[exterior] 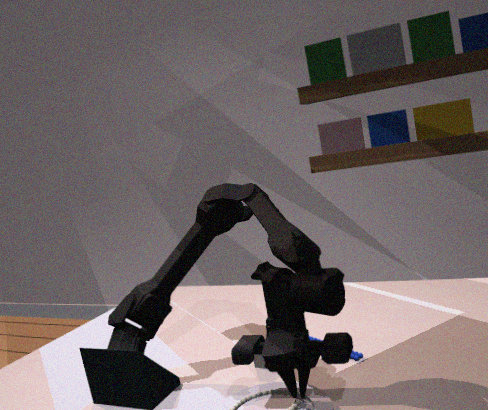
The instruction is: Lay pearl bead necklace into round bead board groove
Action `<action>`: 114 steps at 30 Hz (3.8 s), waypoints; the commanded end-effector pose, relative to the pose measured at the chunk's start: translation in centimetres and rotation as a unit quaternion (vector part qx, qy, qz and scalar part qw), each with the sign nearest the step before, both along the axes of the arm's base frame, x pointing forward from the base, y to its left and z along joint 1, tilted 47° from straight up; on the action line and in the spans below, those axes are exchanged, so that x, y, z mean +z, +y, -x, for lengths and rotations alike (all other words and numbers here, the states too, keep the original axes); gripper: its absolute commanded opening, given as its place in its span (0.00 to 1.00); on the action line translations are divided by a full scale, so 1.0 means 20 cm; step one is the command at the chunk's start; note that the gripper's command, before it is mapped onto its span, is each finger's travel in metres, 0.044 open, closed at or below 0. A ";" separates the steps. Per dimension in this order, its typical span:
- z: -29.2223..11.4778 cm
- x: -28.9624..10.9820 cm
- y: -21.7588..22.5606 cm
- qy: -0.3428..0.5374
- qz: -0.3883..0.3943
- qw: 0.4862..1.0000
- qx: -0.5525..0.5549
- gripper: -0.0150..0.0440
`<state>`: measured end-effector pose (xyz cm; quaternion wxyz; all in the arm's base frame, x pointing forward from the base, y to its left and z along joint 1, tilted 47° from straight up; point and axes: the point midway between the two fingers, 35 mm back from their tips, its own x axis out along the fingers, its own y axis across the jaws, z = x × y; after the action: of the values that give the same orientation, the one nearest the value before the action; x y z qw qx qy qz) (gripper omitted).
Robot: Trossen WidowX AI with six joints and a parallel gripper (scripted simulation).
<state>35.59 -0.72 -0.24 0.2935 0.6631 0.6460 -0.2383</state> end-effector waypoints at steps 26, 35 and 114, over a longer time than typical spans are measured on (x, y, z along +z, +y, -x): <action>-0.05 0.01 0.02 -0.006 0.001 1.000 0.002 0.65; -0.04 0.02 0.01 -0.003 -0.001 1.000 0.000 1.00; 0.05 -0.23 -0.41 -0.695 0.053 0.245 0.674 0.46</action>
<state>34.71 -9.35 -4.36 0.7192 -0.1188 0.3900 0.5627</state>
